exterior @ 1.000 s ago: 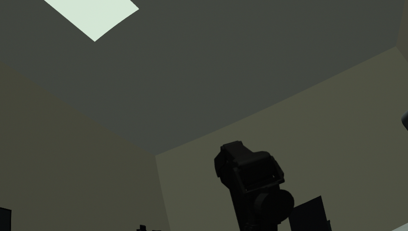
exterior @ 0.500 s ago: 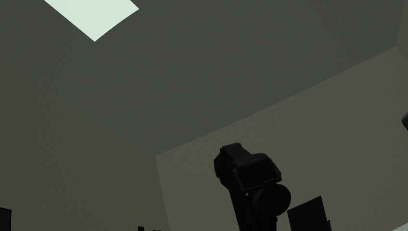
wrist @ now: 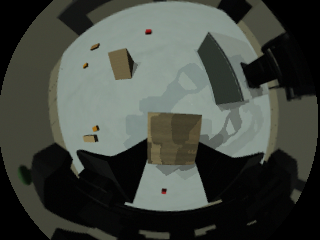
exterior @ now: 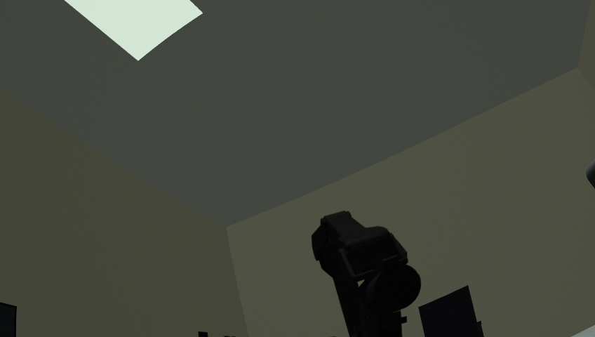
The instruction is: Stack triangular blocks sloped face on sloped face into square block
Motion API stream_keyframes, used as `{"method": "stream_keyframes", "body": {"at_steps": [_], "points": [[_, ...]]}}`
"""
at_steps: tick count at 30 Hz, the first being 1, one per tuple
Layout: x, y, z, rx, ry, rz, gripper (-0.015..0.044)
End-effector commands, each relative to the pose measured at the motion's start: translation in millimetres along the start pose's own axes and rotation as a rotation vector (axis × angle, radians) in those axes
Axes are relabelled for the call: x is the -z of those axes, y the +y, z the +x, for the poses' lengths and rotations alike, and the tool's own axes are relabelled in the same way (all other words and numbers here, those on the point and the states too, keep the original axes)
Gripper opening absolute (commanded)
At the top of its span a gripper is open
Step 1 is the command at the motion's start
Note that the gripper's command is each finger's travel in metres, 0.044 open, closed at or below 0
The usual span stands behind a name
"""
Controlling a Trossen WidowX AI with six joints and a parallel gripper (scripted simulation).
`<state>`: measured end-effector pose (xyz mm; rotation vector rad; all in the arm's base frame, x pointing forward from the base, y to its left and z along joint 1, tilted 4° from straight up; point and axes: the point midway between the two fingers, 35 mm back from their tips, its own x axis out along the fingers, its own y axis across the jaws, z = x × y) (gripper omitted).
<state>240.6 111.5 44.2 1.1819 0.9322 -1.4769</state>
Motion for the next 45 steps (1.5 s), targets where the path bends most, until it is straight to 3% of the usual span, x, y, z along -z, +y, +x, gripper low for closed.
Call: {"method": "stream_keyframes", "body": {"at_steps": [1, 30, 45], "points": [[-1.5, 3.6, -3.5, -0.013, 0.007, 0.016, 0.0000], [-81.3, 103.4, -33.8, -0.021, 0.007, 0.017, 0.0000], [-121.6, 129.6, -35.0, -0.023, -0.002, 0.018, 0.0000]]}}
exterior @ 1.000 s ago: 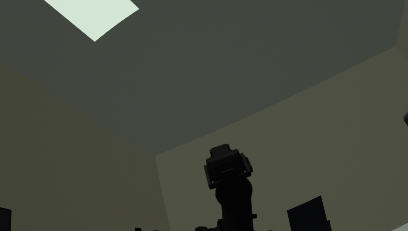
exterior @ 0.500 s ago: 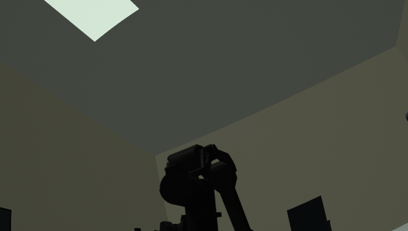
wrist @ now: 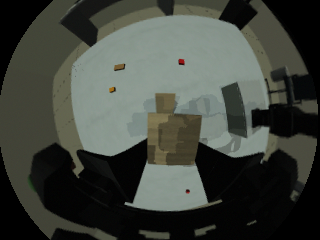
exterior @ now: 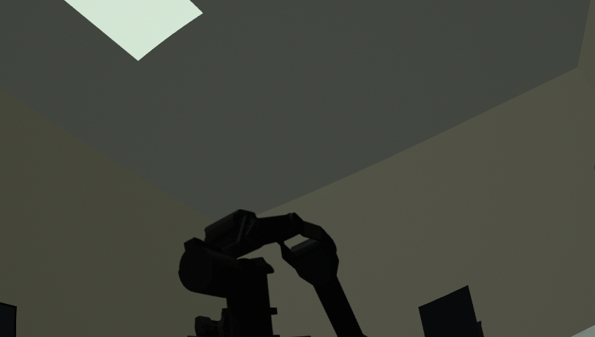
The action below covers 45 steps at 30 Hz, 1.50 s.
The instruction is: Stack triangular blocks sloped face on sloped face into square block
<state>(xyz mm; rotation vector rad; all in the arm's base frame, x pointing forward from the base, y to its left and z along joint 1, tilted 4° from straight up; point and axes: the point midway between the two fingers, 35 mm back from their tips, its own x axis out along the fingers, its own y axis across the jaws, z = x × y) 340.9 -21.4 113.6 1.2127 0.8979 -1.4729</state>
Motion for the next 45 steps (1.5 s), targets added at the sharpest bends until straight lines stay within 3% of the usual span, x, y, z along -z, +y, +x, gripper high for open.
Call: {"method": "stream_keyframes", "body": {"at_steps": [1, 25, 45], "points": [[-1.8, 2.4, 10.9, 0.003, -0.005, -0.011, 0.0000], [-25.2, 5.6, 104.0, 0.002, -0.008, -0.011, 0.0000], [-25.3, 7.9, 106.3, -0.006, -0.006, -0.012, 0.0000]]}}
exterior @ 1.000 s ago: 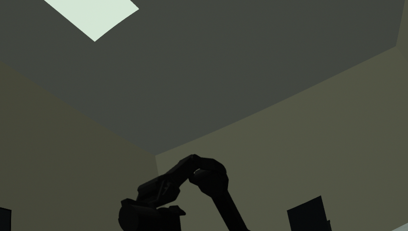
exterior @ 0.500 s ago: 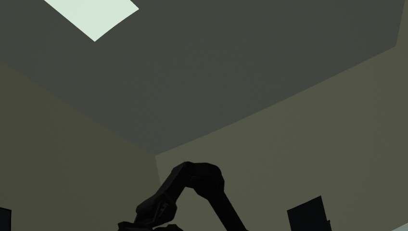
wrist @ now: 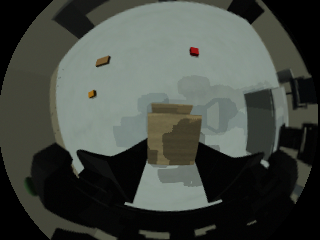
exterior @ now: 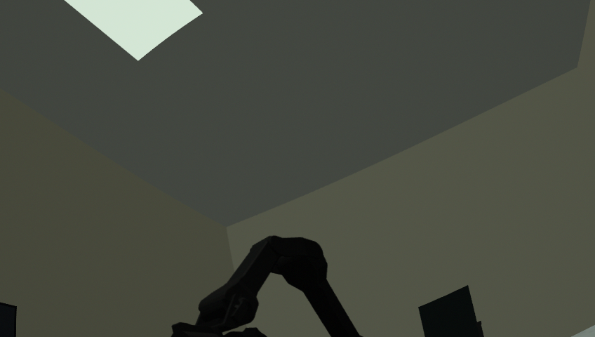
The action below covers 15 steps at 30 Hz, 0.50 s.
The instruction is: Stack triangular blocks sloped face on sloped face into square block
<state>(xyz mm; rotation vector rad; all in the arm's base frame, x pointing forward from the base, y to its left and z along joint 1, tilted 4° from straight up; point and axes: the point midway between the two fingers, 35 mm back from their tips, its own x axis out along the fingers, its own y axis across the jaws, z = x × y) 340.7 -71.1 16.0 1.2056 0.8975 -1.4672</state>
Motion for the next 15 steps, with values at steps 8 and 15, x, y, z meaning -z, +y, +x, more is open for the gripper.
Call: {"method": "stream_keyframes", "body": {"at_steps": [8, 15], "points": [[-0.8, 1.2, 0.0, -0.004, -0.005, -0.009, 0.0000], [-1.1, 1.3, 1.6, -0.004, -0.005, -0.009, 0.0000]]}}
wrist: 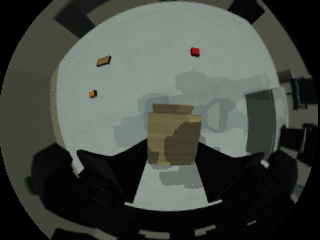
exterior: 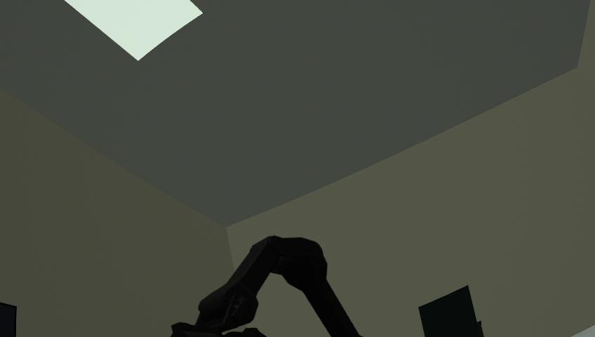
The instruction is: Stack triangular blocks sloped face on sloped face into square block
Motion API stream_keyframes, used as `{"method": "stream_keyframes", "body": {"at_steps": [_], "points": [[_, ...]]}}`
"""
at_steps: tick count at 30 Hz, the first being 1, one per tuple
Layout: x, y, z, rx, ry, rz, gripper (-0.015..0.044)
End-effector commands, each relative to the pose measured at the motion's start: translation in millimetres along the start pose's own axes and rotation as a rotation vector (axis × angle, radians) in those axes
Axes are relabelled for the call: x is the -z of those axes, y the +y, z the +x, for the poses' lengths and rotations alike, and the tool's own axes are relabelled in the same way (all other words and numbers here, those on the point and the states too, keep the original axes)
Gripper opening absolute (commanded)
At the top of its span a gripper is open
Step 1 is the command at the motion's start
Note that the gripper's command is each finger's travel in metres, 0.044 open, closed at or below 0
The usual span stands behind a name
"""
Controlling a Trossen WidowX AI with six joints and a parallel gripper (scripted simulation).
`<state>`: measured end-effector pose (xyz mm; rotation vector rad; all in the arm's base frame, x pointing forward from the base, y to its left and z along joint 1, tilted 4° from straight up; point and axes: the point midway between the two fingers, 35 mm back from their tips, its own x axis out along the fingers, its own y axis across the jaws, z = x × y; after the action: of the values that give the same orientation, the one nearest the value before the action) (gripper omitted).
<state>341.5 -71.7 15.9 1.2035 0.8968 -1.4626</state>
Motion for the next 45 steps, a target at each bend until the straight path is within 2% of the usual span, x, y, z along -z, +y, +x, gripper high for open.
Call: {"method": "stream_keyframes", "body": {"at_steps": [1, 45], "points": [[-0.9, 0.3, 1.9, -0.001, -0.005, -0.005, 0.0000], [-6.6, -0.2, 23.1, 0.000, -0.006, -0.006, 0.0000]]}}
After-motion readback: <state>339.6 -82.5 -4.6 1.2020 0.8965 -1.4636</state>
